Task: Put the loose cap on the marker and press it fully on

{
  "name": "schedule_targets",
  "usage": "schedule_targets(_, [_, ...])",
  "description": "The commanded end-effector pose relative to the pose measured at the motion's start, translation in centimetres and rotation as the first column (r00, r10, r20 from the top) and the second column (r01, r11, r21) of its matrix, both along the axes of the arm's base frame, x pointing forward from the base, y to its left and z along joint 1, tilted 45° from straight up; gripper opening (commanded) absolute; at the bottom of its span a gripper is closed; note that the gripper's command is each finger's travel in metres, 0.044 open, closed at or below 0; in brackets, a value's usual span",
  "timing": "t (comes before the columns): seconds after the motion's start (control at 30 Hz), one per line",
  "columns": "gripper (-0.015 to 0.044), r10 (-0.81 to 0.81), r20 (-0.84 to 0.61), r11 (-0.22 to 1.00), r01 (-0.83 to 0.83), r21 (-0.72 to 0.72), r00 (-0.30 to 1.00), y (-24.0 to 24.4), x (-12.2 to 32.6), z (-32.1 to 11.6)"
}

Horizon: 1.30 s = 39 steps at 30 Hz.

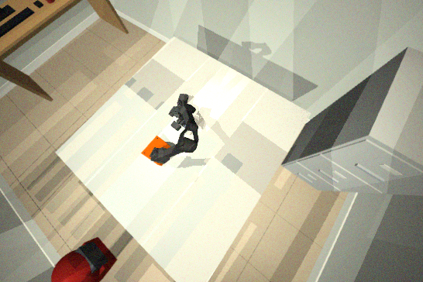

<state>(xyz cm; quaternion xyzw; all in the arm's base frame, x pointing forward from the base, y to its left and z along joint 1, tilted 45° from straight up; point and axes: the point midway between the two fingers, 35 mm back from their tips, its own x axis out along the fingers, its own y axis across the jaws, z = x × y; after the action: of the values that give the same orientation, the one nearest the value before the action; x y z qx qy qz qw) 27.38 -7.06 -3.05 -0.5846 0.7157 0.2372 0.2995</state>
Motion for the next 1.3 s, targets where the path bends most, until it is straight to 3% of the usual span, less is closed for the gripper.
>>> schedule_targets(0.0, [0.0, -0.001, -0.006, 1.0, 0.001, 0.003, 1.0, 0.0, -0.1, -0.1])
schedule_targets(0.53, [0.0, -0.001, -0.006, 1.0, 0.001, 0.003, 1.0, 0.0, -0.1, -0.1])
schedule_targets(1.1, [0.044, 0.0, 0.0, 1.0, 0.0, 0.0, 1.0, 0.0, 0.0, 0.0])
schedule_targets(1.27, [0.044, 0.001, 0.001, 1.0, -0.001, 0.004, 1.0, 1.9, 0.6, 1.8])
